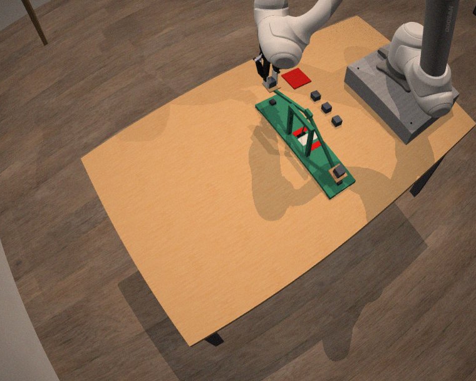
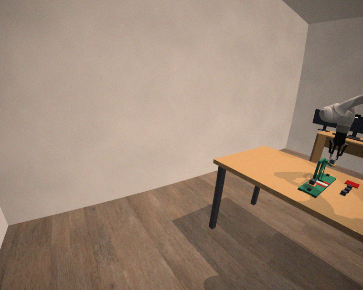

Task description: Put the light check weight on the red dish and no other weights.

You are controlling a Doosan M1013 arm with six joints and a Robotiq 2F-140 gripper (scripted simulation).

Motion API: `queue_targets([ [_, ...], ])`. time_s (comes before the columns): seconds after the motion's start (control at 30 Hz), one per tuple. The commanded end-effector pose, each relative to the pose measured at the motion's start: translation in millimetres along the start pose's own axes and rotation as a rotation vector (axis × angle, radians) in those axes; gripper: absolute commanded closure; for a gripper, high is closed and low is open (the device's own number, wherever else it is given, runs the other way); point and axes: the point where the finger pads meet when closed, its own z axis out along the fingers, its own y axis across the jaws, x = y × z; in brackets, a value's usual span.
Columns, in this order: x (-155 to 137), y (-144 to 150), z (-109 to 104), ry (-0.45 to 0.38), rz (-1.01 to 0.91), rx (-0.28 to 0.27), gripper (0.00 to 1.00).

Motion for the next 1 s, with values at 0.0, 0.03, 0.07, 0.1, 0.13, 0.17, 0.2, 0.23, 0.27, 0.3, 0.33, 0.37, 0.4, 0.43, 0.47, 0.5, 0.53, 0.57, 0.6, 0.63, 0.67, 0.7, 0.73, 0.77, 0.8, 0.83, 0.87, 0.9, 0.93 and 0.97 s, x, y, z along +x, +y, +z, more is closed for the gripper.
queue_targets([
  [0.0,-3,-1,7,-0.003,0.004,0.003,0.76],
  [0.03,-4,-1,9,-0.003,0.004,0.003,0.76],
  [0.07,-4,-1,10,-0.003,0.004,0.003,0.76],
  [0.1,-4,-1,11,-0.003,0.004,0.003,0.76],
  [0.13,-4,-1,11,-0.003,0.004,0.003,0.76],
  [0.17,-4,-1,11,-0.003,0.004,0.003,0.76],
  [0.2,-4,-1,11,-0.003,0.004,0.003,0.76],
  [0.23,-4,-1,11,-0.003,0.004,0.003,0.76],
  [0.27,-4,-1,11,-0.003,0.004,0.003,0.76],
  [0.3,-5,-1,12,-0.003,0.004,0.003,0.76],
  [0.33,-5,-1,13,-0.003,0.004,0.003,0.76],
  [0.37,-5,-1,14,-0.003,0.004,0.003,0.76],
  [0.4,-6,-1,15,-0.003,0.004,0.003,0.76],
  [0.43,-6,-1,17,-0.003,0.004,0.003,0.76],
  [0.47,-6,-1,18,-0.003,0.004,0.003,0.76],
  [0.5,-7,-1,18,-0.003,0.004,0.003,0.76],
  [0.53,-7,-1,18,-0.003,0.004,0.003,0.76],
  [0.57,-7,-1,18,-0.003,0.004,0.003,0.76],
  [0.6,-7,-1,19,-0.003,0.004,0.003,0.76],
  [0.63,-7,-1,19,-0.003,0.004,0.003,0.76],
  [0.67,-7,-1,21,-0.003,0.004,0.003,0.76],
  [0.7,-8,-1,22,-0.003,0.004,0.003,0.76],
  [0.73,-8,-1,23,-0.003,0.004,0.003,0.76],
  [0.77,-8,-1,23,-0.003,0.004,0.003,0.76],
  [0.8,-8,-1,23,-0.003,0.004,0.003,0.76],
  [0.83,-9,-1,24,-0.003,0.004,0.003,0.76],
  [0.87,-9,-1,25,-0.003,0.004,0.003,0.76],
  [0.9,-9,-1,25,-0.003,0.004,0.003,0.76],
  [0.93,-9,-1,25,-0.003,0.004,0.003,0.76],
  [0.97,-9,-1,25,-0.003,0.004,0.003,0.76],
])
